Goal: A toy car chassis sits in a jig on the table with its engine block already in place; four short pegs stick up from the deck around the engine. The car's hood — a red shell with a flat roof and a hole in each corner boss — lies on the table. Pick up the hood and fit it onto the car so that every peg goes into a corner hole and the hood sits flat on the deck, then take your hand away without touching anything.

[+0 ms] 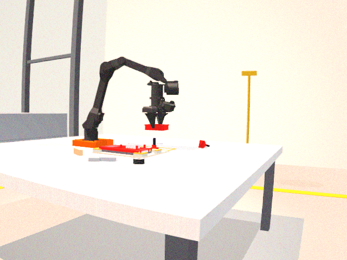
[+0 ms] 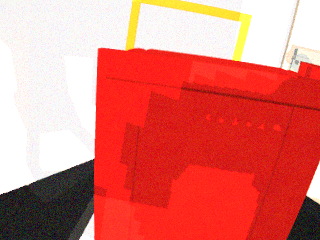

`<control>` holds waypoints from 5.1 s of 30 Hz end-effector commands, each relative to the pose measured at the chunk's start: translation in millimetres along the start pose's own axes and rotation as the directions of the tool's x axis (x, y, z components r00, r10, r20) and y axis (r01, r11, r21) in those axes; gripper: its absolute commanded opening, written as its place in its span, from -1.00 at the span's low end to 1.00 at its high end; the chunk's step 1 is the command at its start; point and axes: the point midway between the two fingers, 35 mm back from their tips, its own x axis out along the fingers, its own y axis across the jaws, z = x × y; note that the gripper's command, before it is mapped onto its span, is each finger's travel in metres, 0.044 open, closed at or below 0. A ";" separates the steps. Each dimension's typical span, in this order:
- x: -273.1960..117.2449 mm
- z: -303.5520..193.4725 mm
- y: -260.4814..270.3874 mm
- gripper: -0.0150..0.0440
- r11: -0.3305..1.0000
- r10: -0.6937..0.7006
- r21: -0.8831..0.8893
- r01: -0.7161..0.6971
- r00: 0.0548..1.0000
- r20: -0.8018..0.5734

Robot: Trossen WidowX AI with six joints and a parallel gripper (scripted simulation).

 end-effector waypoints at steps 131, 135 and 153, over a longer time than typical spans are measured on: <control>57.8 -5.1 -209.8 -0.49 0.997 -0.035 0.070 0.035 0.999 -0.006; 58.8 -5.1 -209.9 -0.49 0.997 -0.035 0.070 0.035 0.999 -0.006; 58.0 -5.3 -209.7 0.67 0.997 -0.034 0.073 0.035 0.999 -0.006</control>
